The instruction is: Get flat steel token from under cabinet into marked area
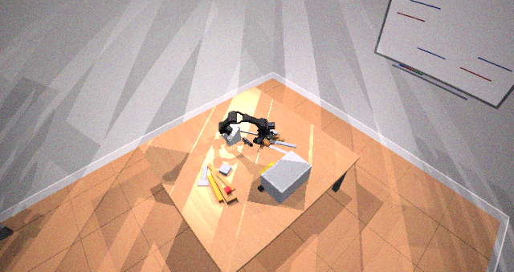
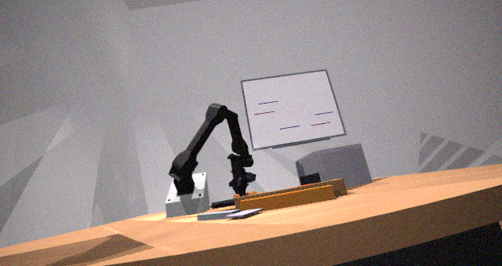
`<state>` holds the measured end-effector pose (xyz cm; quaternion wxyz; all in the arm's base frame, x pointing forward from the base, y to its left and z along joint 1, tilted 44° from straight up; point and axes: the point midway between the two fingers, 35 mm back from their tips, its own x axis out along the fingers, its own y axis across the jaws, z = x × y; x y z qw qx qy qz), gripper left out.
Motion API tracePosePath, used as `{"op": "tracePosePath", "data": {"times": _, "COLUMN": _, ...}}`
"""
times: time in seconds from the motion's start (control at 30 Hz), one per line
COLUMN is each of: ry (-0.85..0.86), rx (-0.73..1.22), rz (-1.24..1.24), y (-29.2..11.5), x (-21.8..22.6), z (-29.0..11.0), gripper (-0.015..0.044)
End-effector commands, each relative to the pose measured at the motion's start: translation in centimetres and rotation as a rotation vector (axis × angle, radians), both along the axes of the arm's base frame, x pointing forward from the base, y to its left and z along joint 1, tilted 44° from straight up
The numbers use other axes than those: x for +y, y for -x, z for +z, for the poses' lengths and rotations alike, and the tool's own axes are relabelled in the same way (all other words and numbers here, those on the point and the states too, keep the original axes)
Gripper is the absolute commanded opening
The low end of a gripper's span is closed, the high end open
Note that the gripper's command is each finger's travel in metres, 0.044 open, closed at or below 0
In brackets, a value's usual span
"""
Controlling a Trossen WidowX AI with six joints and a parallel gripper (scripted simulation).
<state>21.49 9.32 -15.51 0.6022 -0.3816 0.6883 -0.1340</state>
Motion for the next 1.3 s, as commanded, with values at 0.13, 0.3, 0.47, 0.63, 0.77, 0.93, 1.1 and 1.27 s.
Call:
{"op": "tracePosePath", "data": {"times": 0.13, "ry": -0.002, "rx": -0.046, "rz": -0.048, "y": -0.11, "x": 0.06, "z": 0.02, "gripper": 0.0000}}
{"op": "tracePosePath", "data": {"times": 0.3, "ry": -0.003, "rx": -0.074, "rz": -0.077, "y": -0.11, "x": 0.05, "z": 0.03, "gripper": 0.0000}}
{"op": "tracePosePath", "data": {"times": 0.47, "ry": -0.004, "rx": -0.101, "rz": -0.106, "y": -0.12, "x": 0.04, "z": 0.04, "gripper": 0.0000}}
{"op": "tracePosePath", "data": {"times": 0.63, "ry": -0.004, "rx": -0.128, "rz": -0.135, "y": -0.13, "x": 0.02, "z": 0.05, "gripper": 0.0000}}
{"op": "tracePosePath", "data": {"times": 0.77, "ry": -0.005, "rx": -0.150, "rz": -0.158, "y": -0.13, "x": 0.02, "z": 0.06, "gripper": 0.0000}}
{"op": "tracePosePath", "data": {"times": 0.93, "ry": -0.005, "rx": -0.177, "rz": -0.187, "y": -0.14, "x": 0.00, "z": 0.07, "gripper": 0.0000}}
{"op": "tracePosePath", "data": {"times": 1.1, "ry": -0.006, "rx": -0.204, "rz": -0.216, "y": -0.14, "x": -0.01, "z": 0.08, "gripper": 0.0000}}
{"op": "tracePosePath", "data": {"times": 1.27, "ry": -0.007, "rx": -0.232, "rz": -0.244, "y": -0.15, "x": -0.02, "z": 0.10, "gripper": 0.0000}}
